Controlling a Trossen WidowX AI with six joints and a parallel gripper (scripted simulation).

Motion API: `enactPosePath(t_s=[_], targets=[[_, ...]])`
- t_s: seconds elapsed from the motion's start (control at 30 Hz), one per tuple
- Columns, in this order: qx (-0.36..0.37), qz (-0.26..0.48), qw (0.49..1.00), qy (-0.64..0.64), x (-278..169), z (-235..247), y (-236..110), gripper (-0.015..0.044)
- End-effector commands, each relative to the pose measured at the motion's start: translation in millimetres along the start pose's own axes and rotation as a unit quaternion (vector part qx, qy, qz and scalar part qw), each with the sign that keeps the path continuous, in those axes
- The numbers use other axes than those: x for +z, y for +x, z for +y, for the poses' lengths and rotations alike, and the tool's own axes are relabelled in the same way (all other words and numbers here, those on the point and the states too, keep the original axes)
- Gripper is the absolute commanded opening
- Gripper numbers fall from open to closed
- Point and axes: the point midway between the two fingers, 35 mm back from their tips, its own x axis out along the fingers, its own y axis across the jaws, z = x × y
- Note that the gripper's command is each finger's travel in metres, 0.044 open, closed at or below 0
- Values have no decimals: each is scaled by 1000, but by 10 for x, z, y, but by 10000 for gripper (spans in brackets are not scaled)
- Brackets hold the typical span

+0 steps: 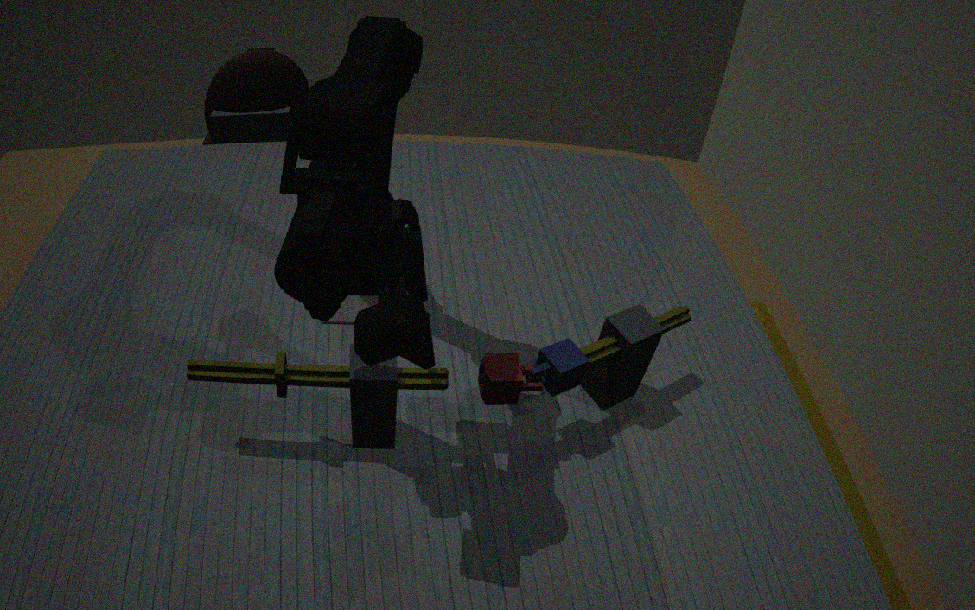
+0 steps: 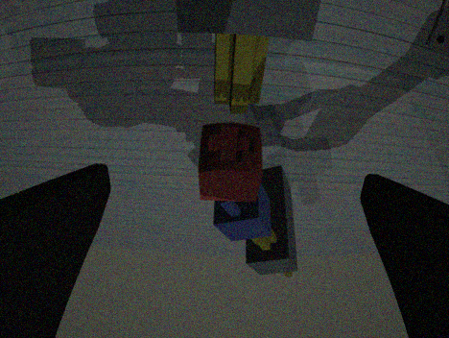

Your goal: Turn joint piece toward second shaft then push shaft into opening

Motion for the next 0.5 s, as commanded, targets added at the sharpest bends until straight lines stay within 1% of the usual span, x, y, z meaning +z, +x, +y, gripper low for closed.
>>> enactPosePath(t_s=[0.0,0.13,0.3,0.47], targets=[[6,0,1000,6,43,16,-25,440],[34,-21,999,17,381,110,-220,440],[74,-53,996,14,1058,176,-572,440],[102,-86,991,10,1776,43,-951,440]])
